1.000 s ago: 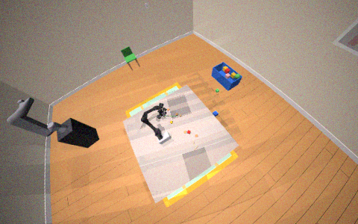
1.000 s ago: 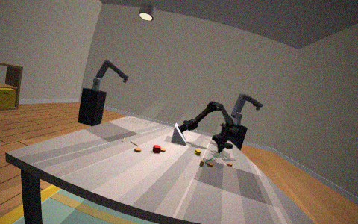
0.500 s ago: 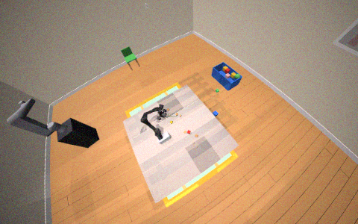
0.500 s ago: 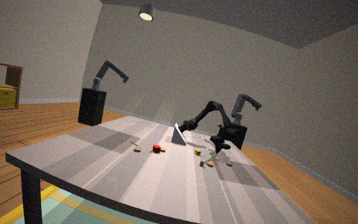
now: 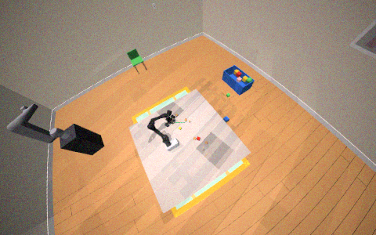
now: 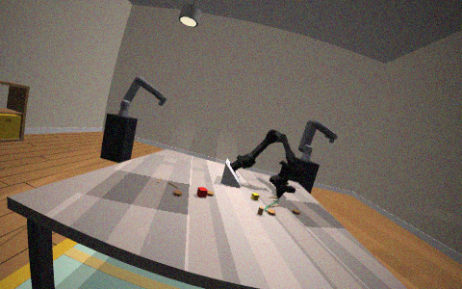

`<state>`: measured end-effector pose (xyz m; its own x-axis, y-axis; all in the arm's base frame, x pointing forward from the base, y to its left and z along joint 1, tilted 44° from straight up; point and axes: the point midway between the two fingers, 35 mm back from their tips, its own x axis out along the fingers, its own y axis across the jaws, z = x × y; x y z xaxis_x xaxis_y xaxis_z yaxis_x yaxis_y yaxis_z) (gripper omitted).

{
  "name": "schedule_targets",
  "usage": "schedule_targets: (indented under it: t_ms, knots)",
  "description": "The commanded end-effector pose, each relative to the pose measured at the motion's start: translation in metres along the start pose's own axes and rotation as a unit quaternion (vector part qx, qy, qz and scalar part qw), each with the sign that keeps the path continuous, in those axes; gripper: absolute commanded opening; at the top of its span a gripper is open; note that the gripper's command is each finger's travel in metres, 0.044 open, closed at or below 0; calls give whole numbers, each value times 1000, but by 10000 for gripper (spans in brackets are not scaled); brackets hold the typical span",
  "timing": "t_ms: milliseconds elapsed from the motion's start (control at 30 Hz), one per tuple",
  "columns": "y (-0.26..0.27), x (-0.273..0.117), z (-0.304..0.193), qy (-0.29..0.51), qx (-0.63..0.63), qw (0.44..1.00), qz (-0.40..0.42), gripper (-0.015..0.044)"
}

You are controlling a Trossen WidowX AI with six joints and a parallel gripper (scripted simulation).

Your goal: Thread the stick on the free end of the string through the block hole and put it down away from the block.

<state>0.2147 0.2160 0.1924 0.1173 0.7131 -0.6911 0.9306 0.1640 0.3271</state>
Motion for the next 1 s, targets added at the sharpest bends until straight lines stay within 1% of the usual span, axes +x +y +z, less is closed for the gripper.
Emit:
schedule_targets:
  t_ms: [0, 967]
  knots:
    - [-1, 1, 6, 0, -1, 1000, -2, 0]
    - [0, 2, 45, -4, -1, 1000, -5, 0]
